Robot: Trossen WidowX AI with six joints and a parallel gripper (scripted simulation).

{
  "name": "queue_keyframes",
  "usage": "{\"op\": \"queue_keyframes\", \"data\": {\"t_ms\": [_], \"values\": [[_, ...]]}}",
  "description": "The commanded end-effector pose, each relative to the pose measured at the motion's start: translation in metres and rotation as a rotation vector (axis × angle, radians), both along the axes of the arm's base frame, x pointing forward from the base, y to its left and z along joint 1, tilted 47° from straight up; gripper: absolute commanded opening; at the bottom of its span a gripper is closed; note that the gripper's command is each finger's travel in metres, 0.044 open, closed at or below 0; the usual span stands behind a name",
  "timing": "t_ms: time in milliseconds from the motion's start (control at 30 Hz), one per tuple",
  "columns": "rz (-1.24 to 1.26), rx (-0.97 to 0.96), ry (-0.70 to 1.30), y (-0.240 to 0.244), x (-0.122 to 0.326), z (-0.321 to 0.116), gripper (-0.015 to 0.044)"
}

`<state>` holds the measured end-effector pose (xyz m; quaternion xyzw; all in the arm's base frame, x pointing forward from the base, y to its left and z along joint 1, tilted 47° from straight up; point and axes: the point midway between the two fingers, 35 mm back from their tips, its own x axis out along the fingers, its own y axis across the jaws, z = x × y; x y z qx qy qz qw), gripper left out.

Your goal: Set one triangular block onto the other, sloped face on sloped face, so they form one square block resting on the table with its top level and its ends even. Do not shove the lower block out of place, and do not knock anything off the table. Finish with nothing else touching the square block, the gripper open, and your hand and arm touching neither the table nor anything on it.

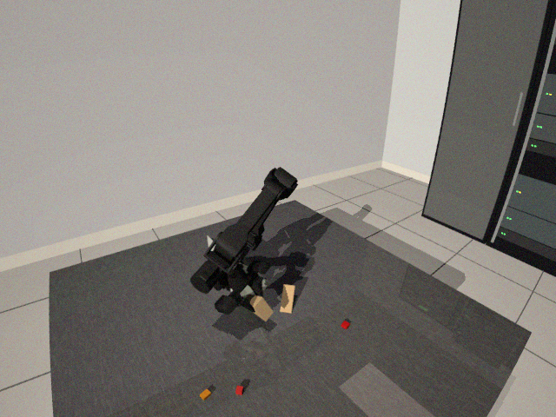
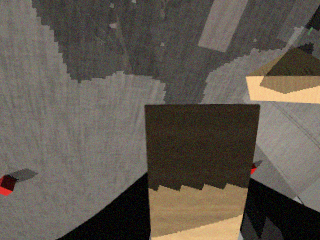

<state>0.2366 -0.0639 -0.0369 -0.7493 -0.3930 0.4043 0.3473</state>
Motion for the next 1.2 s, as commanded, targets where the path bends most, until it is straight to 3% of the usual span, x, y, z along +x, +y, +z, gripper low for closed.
{"op": "queue_keyframes", "data": {"t_ms": [0, 1167], "values": [[0.001, -0.002, 0.110, 0.001, 0.001, 0.001, 0.0000], [-0.330, -0.142, 1.004, -0.004, 0.014, 0.013, 0.0000]]}}
